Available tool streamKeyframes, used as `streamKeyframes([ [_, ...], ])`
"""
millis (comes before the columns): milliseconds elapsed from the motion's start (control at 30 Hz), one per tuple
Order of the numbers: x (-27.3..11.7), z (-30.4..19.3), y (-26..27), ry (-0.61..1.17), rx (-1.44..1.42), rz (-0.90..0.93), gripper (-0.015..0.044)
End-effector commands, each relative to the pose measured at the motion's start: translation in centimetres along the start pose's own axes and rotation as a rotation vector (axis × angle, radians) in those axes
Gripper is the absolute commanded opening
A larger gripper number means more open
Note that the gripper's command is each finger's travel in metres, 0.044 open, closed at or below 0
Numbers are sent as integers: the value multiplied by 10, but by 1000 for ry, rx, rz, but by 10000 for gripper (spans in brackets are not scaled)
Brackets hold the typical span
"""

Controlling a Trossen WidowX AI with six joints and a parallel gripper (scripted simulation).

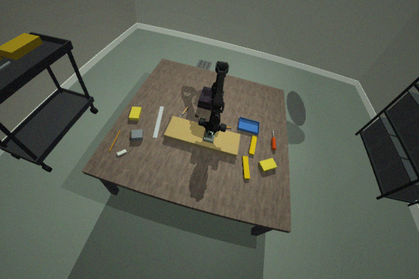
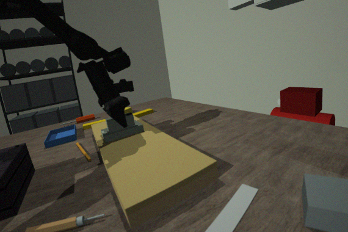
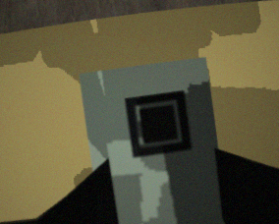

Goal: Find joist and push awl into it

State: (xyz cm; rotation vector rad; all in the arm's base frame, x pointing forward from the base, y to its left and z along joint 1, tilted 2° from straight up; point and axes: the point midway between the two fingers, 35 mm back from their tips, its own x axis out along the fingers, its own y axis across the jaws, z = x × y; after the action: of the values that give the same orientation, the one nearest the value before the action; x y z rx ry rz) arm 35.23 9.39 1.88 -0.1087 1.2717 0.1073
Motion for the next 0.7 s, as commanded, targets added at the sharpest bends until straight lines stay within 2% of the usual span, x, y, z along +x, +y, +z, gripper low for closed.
streamKeyframes([
  [0, 0, -1, -9, 1, -1, -1, 0],
  [667, 0, -1, -45, 1, -2, -4, 0],
])
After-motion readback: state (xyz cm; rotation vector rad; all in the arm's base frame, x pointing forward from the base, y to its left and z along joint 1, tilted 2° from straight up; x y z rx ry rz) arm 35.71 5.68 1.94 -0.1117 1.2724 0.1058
